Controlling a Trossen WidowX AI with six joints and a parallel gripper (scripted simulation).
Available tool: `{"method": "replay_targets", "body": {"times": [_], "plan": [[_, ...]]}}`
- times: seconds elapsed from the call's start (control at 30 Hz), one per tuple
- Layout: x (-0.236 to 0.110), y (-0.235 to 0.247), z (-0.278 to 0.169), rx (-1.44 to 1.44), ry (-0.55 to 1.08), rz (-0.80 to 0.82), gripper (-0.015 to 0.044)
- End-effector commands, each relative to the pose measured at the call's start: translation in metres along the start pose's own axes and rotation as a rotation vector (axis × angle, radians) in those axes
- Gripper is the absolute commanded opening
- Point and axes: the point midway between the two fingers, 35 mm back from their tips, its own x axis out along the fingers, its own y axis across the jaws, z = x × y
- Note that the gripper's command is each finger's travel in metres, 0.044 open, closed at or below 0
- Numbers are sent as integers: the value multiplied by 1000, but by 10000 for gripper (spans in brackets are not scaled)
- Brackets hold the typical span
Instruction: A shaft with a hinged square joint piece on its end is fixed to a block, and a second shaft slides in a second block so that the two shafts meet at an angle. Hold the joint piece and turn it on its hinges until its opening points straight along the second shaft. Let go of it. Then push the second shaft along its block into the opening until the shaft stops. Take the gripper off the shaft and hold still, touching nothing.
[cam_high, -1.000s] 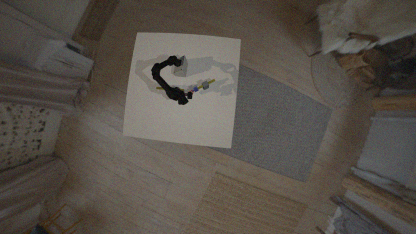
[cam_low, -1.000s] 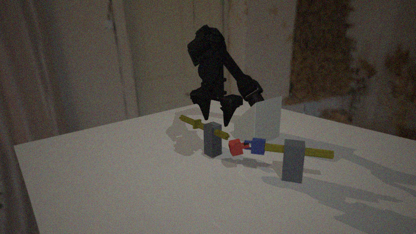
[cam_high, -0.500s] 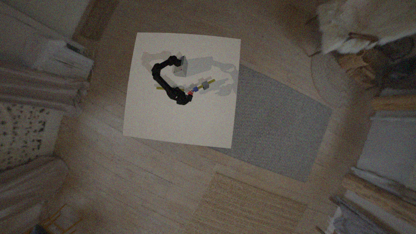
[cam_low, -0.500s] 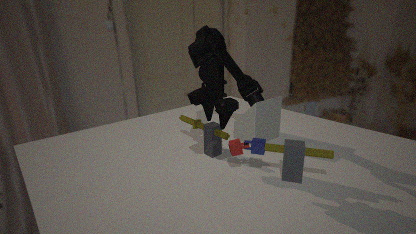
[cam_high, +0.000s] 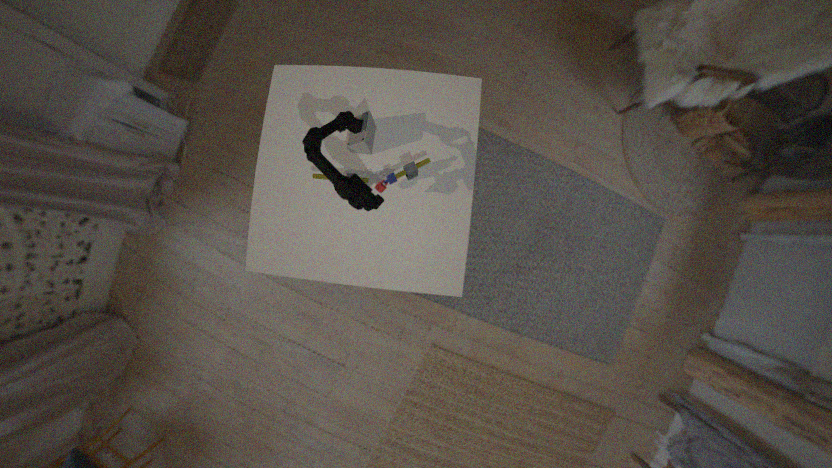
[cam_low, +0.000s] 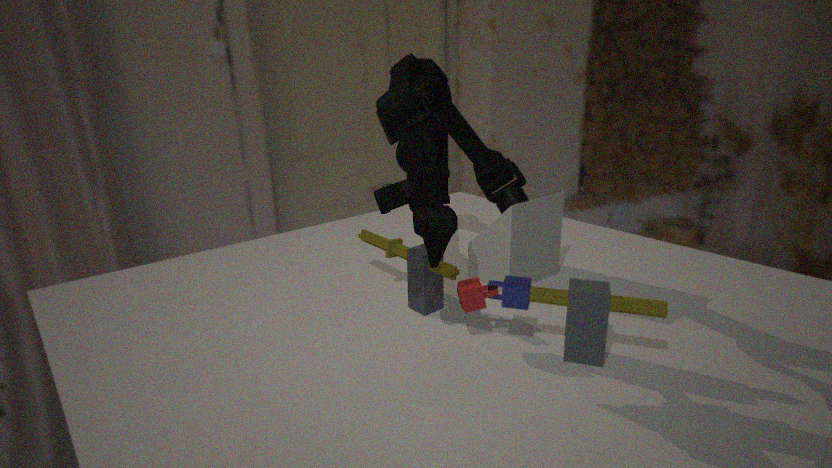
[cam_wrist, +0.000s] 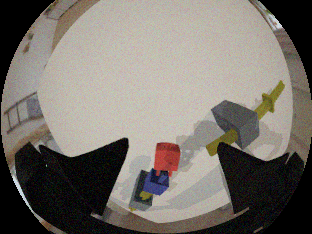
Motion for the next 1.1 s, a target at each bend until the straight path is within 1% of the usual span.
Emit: {"method": "replay_targets", "body": {"times": [0.0, 0.1, 0.5, 0.57, 0.73, 1.07], "plan": [[1, 0, 1, 34, -6, -2, 440], [5, 0, 1, 34, -6, -2, 440], [73, 1, 2, 35, -8, -4, 440], [80, 0, 2, 35, -8, -4, 440], [81, 0, -3, 35, -8, -4, 440], [82, 2, -68, 33, -5, -2, 440]]}}
